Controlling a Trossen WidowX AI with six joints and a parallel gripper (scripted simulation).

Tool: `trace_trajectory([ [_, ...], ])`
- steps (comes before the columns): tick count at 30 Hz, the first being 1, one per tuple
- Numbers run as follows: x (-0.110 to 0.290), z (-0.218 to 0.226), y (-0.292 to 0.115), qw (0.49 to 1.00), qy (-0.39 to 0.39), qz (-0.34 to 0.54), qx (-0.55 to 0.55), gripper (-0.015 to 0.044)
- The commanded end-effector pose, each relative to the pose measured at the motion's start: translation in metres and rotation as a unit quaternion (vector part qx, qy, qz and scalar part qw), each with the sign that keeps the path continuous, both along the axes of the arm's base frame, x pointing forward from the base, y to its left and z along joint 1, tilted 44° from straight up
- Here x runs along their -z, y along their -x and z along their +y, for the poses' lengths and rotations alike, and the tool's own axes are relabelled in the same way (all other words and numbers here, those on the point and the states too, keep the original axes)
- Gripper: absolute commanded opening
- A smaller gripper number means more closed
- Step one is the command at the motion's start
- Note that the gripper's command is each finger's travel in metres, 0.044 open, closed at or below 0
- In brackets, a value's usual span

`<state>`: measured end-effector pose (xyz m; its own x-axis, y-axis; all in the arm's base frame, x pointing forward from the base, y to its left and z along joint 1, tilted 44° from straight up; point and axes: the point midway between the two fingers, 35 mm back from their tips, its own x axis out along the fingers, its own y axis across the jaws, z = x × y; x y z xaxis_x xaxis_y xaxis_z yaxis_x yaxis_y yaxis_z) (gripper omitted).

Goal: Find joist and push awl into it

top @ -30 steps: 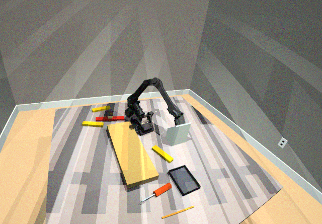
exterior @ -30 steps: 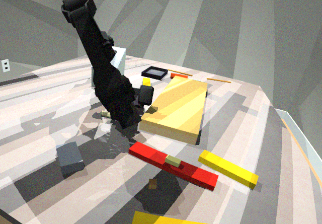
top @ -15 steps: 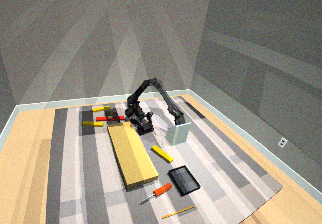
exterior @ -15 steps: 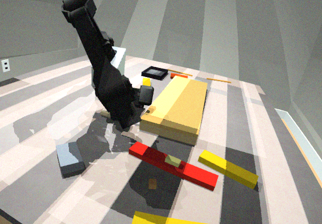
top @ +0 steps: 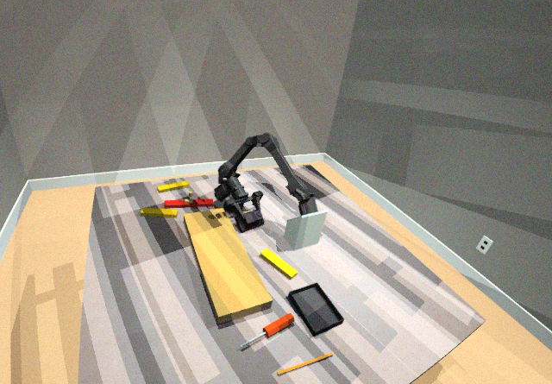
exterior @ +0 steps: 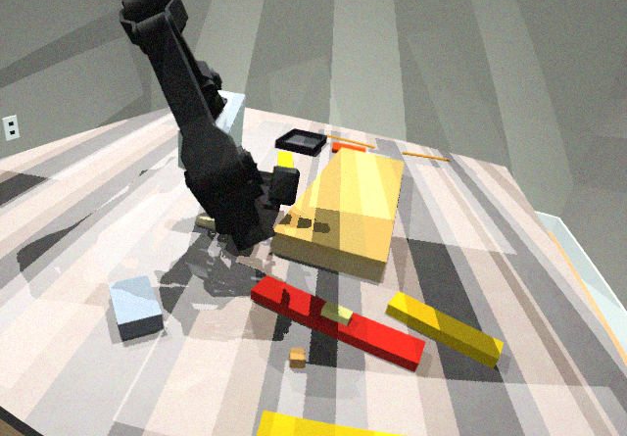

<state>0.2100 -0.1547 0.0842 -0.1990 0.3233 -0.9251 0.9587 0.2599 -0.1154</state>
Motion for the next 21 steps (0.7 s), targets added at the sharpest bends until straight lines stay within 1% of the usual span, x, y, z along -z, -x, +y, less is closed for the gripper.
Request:
trace_trajectory([
  [1,0.0006,-0.003,-0.0005,1.0,0.006,-0.001,0.002,0.0379],
  [21,-0.0007,-0.0055,-0.0015,1.0,0.006,-0.001,0.002,0.0379],
])
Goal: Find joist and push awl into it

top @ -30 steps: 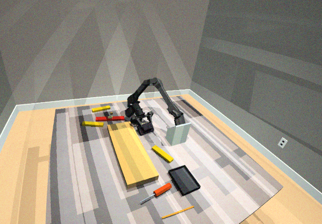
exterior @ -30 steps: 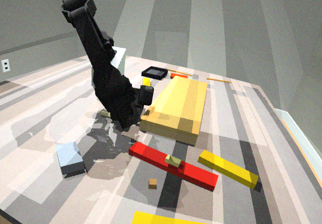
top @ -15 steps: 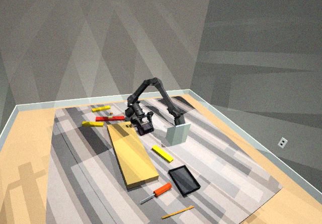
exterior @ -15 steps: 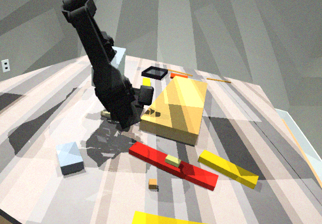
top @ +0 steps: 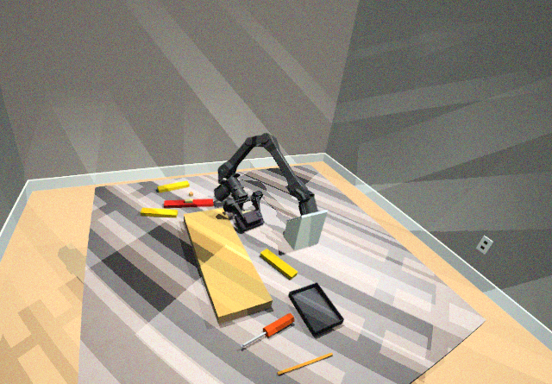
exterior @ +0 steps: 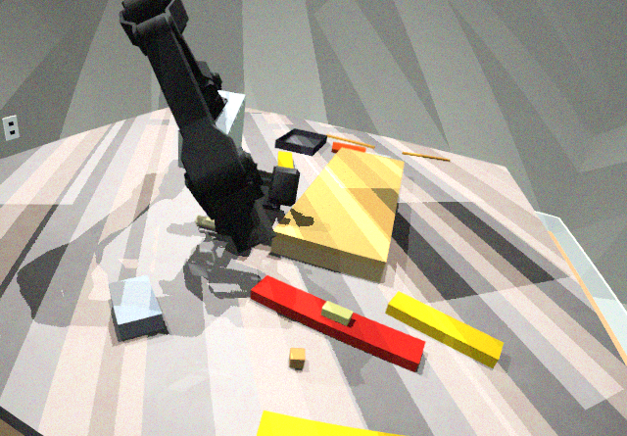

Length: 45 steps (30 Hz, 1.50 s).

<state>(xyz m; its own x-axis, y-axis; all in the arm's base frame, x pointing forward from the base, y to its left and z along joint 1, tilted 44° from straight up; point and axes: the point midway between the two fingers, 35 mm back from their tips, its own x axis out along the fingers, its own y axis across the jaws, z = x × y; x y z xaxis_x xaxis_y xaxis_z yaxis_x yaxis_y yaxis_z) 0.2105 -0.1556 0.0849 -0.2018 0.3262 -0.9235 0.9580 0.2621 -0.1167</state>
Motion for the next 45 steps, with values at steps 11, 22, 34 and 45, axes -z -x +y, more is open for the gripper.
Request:
trace_trajectory([
  [11,-0.0001,-0.0046,-0.001,1.0,0.007,-0.002,0.003,0.0379],
  [22,-0.0001,-0.0046,-0.001,1.0,0.007,-0.002,0.003,0.0379],
  [34,-0.0003,-0.0006,-0.0002,1.0,0.0,0.0,0.0,0.0379],
  [45,-0.0004,-0.0004,-0.0001,1.0,0.0,0.0,0.0,0.044],
])
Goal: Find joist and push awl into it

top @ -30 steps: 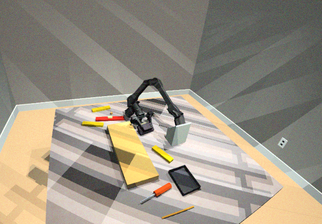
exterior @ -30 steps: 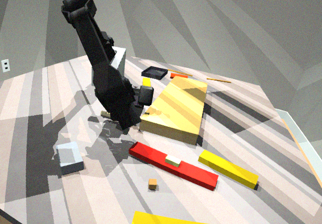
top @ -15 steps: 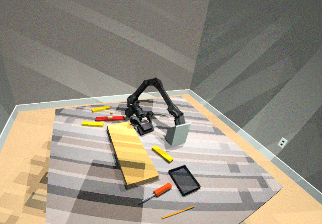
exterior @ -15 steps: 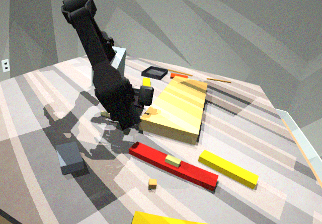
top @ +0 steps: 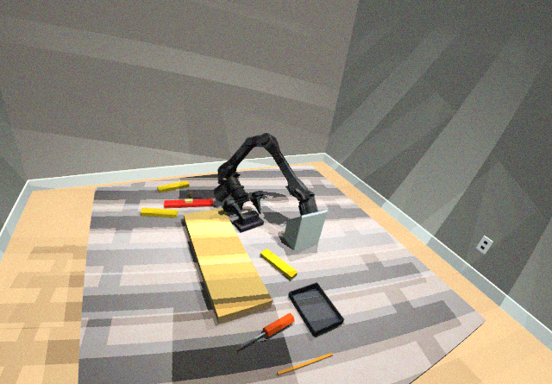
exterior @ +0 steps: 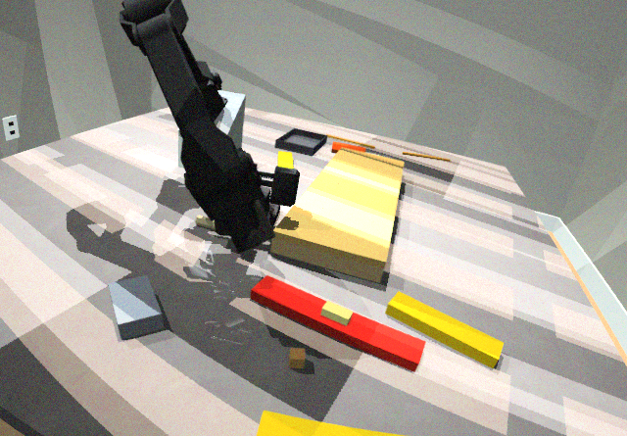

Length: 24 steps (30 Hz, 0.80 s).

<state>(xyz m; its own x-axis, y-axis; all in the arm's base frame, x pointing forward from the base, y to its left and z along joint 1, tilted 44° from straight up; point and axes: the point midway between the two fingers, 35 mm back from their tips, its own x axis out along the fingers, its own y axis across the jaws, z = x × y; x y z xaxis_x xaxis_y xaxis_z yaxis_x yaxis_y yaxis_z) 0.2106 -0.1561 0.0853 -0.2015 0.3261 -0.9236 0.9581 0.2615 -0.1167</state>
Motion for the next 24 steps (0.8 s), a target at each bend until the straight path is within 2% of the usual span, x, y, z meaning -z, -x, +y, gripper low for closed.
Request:
trace_trajectory([
  [1,0.0,0.0,0.0,1.0,0.0,0.0,0.0,0.044],
  [24,-0.012,-0.005,-0.003,1.0,0.0,0.0,0.0,0.044],
])
